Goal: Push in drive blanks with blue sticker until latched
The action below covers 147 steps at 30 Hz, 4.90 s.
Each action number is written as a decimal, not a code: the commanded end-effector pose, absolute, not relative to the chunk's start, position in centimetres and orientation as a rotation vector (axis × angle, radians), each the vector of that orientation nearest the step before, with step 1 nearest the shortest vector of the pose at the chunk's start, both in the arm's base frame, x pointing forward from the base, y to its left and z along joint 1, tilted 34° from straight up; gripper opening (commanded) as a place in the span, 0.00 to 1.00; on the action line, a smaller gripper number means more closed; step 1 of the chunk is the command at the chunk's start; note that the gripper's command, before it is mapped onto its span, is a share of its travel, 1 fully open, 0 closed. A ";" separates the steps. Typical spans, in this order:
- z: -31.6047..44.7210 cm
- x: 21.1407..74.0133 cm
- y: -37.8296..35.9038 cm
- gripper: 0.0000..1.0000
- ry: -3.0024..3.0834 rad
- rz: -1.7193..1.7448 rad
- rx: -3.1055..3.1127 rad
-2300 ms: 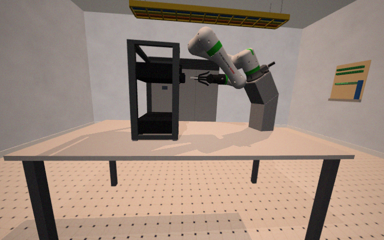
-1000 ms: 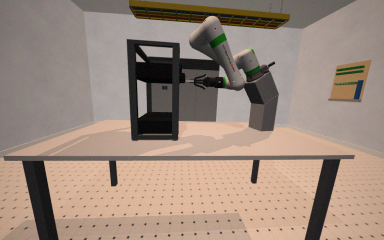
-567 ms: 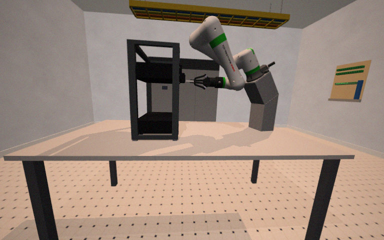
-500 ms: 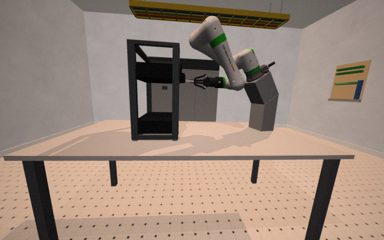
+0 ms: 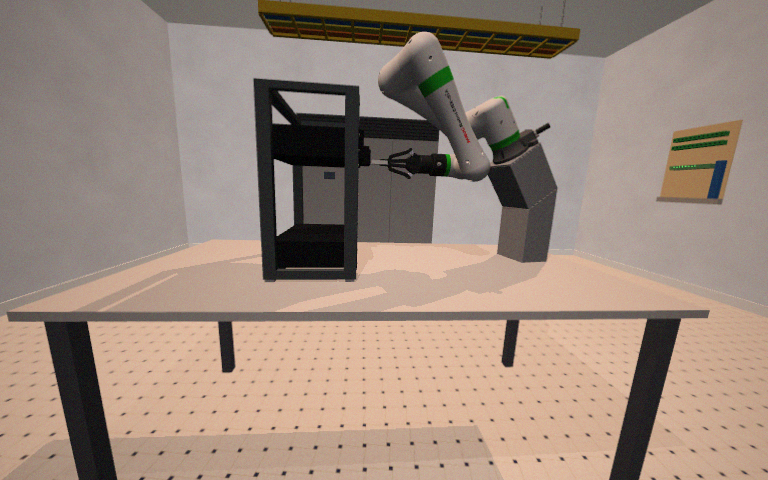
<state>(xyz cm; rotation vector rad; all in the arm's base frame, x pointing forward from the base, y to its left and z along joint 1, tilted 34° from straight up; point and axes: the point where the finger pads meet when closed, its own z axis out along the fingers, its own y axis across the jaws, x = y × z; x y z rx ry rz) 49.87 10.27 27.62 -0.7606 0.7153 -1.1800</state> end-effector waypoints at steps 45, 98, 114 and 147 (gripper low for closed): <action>29.2 52.1 10.6 0.00 0.715 -1.180 -0.761; 29.8 53.0 10.8 0.00 0.715 -1.180 -0.761; 29.9 53.3 10.8 0.00 0.715 -1.180 -0.761; 30.0 53.4 10.9 0.00 0.715 -1.180 -0.761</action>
